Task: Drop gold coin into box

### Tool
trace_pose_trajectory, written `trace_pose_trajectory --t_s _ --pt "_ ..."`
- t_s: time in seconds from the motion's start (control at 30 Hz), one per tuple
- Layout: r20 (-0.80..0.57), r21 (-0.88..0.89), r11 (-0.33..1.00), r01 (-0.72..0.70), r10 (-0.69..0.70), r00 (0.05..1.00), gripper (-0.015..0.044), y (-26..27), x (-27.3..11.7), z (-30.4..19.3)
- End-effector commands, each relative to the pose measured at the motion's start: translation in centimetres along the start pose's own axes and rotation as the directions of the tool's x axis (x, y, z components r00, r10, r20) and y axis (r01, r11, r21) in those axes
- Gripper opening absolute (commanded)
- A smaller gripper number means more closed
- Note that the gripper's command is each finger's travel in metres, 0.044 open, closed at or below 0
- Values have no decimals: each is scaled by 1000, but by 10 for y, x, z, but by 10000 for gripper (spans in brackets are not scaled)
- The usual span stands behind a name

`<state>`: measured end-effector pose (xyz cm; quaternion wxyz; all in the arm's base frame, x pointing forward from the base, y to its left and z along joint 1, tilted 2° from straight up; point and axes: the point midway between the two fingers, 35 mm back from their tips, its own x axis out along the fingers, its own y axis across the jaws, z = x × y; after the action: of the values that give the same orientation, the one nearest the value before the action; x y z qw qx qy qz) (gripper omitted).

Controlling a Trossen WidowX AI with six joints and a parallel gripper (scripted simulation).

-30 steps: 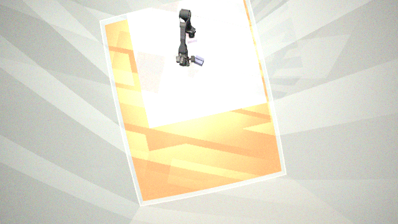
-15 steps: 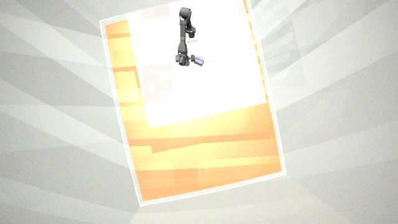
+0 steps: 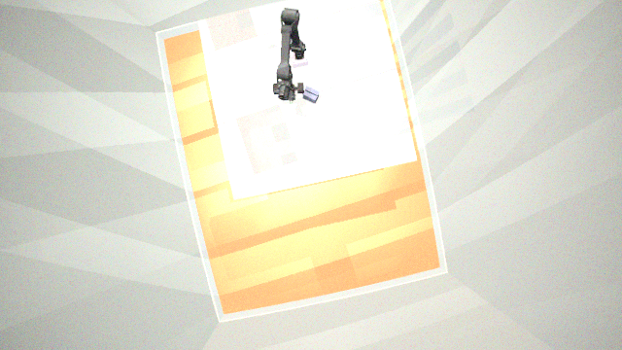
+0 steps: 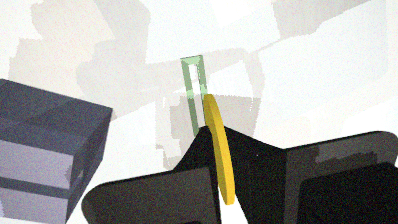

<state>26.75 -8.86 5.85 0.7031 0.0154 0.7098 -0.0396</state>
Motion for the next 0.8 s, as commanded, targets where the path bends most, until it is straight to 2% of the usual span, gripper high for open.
trace_pose_trajectory --t_s 0.0,0.37,0.77 --pt "19 2 1000 0 0 1000 0 0 -14 1" --pt "19 -3 1000 0 0 1000 0 1 -34 -2" --pt "19 -379 926 7 0 1000 0 3 -34 -1"
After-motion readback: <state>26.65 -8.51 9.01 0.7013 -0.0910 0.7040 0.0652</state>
